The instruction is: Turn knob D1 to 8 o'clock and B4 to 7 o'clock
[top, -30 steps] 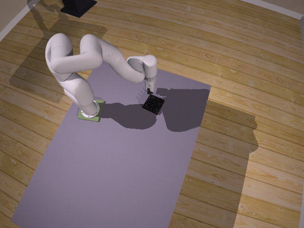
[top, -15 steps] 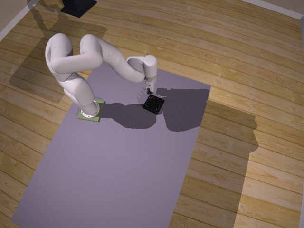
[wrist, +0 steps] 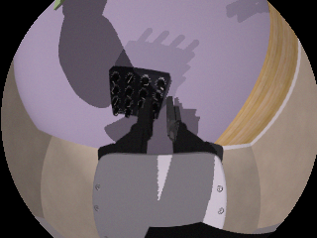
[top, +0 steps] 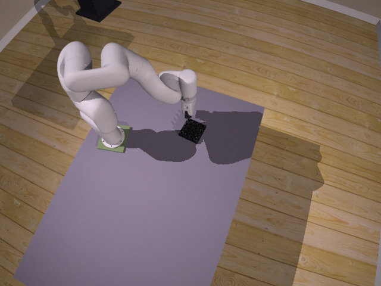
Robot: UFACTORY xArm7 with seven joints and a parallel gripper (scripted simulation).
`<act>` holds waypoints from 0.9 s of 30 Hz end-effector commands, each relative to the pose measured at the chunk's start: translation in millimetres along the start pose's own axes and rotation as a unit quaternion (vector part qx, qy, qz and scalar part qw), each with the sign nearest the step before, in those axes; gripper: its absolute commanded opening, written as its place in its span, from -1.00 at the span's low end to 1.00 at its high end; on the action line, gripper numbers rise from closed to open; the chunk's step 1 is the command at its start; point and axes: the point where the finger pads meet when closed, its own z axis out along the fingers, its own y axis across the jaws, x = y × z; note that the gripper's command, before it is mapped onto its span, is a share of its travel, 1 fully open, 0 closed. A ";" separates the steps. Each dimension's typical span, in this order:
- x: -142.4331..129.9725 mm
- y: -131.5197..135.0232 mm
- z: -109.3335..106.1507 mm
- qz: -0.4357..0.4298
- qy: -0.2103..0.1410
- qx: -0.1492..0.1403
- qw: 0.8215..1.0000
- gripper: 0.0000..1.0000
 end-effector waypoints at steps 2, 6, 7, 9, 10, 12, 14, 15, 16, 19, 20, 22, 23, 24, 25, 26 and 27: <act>-1.2 0.8 2.5 0.000 -0.001 -0.001 1.000 -0.61; -1.2 0.8 4.5 0.000 -0.001 -0.001 1.000 -0.61; -1.2 0.8 5.6 0.000 -0.001 -0.001 1.000 -0.61; -1.2 0.9 7.9 0.000 -0.001 -0.001 1.000 -0.61; -1.2 0.9 9.2 0.000 -0.001 -0.001 1.000 -0.61; -1.2 1.0 11.7 0.000 -0.001 -0.001 1.000 -0.61; -1.2 1.0 14.4 0.000 -0.001 -0.001 1.000 -0.61; -1.2 1.1 15.8 0.000 -0.001 -0.001 1.000 -0.61; -1.2 1.1 17.1 0.000 -0.001 -0.001 1.000 -0.61; -1.2 1.2 21.2 0.000 -0.001 -0.001 1.000 -0.61; -1.2 1.2 22.6 0.000 -0.001 -0.001 1.000 -0.61; -1.2 1.2 22.6 0.000 -0.001 -0.001 1.000 -0.61; -1.2 1.2 23.9 0.000 -0.001 -0.001 1.000 -0.61; -1.2 1.2 25.2 0.000 -0.001 -0.001 1.000 -0.61; -1.2 1.3 26.4 0.000 -0.001 -0.001 1.000 -0.61; -1.2 1.3 27.7 0.000 -0.001 -0.001 1.000 -0.61; -1.2 1.3 28.8 0.000 -0.001 -0.001 1.000 -0.61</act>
